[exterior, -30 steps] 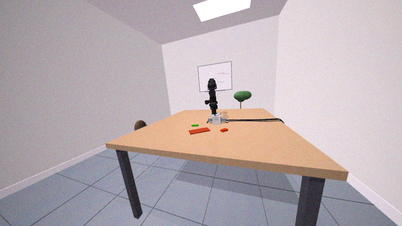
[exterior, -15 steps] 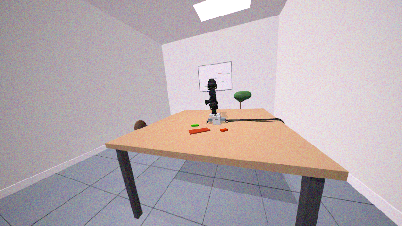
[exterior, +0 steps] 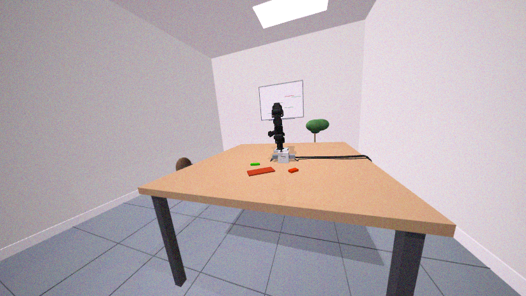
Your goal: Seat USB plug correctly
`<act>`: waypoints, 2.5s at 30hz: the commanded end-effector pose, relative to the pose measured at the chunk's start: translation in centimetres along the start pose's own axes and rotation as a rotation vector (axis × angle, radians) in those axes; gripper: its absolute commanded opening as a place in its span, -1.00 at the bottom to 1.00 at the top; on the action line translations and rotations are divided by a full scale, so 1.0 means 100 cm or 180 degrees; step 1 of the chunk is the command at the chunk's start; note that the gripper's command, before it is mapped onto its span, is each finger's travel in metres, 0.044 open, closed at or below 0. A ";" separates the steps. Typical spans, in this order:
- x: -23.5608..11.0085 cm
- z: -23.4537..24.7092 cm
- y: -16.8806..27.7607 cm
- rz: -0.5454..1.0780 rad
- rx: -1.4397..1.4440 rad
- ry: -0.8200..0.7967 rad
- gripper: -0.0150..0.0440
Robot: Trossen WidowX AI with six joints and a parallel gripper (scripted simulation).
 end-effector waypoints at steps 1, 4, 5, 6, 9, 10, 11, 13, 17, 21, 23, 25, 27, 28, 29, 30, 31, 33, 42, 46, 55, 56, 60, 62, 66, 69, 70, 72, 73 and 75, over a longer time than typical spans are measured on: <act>0.002 0.000 0.000 -0.0007 0.0002 0.0030 -0.17; 0.002 0.000 0.000 -0.0007 0.0002 0.0030 -0.17; 0.002 0.000 0.000 -0.0007 0.0002 0.0030 -0.17; 0.002 0.000 0.000 -0.0007 0.0002 0.0030 -0.17; 0.002 0.000 0.000 -0.0007 0.0002 0.0030 -0.17; 0.002 0.000 0.000 -0.0007 0.0002 0.0030 -0.17; 0.002 0.000 0.000 -0.0007 0.0002 0.0030 -0.17; 0.002 0.000 0.000 -0.0007 0.0002 0.0030 -0.17; 0.002 0.000 0.000 -0.0007 0.0002 0.0030 -0.17; 0.002 0.000 0.000 -0.0007 0.0002 0.0030 -0.17; 0.002 0.000 0.000 -0.0007 0.0002 0.0030 -0.17; 0.002 0.000 0.000 -0.0007 0.0002 0.0030 -0.17; 0.002 0.000 0.000 -0.0007 0.0002 0.0030 -0.17; 0.002 0.000 0.000 -0.0007 0.0002 0.0030 -0.17; 0.002 0.000 0.000 -0.0007 0.0002 0.0030 -0.17; 0.002 0.000 0.000 -0.0007 0.0002 0.0030 -0.17; 0.002 0.000 0.000 -0.0007 0.0002 0.0030 -0.17; 0.002 0.000 0.000 -0.0007 0.0002 0.0030 -0.17; 0.002 0.000 0.000 -0.0007 0.0002 0.0030 -0.17; -0.003 0.000 0.000 -0.0002 0.0000 0.0007 -0.17; -0.012 0.000 0.001 -0.0002 0.0000 0.0007 -0.17; -0.013 0.000 0.001 -0.0002 0.0000 0.0007 -0.17; -0.017 0.000 0.001 -0.0001 0.0000 0.0007 -0.17; -0.019 0.000 0.001 -0.0001 0.0000 0.0007 -0.17; -0.023 0.000 0.002 -0.0001 0.0000 0.0007 -0.17; -0.026 0.000 0.002 -0.0001 0.0000 0.0007 -0.17; -0.027 0.000 0.002 -0.0001 0.0000 0.0007 -0.17; -0.029 0.000 0.002 -0.0001 0.0000 0.0007 -0.17; -0.030 0.000 0.002 -0.0001 0.0000 0.0007 -0.17; -0.030 0.000 0.002 -0.0001 0.0000 0.0007 -0.17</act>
Point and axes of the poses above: the point midway between the two fingers, 35 mm back from their tips, its own x axis out along the fingers, its own z axis across the jaws, y = z × x, the point moved 6 cm from there along -x, back along the fingers, and after that the axes turned 7 degrees about x, right-handed, at the moved point
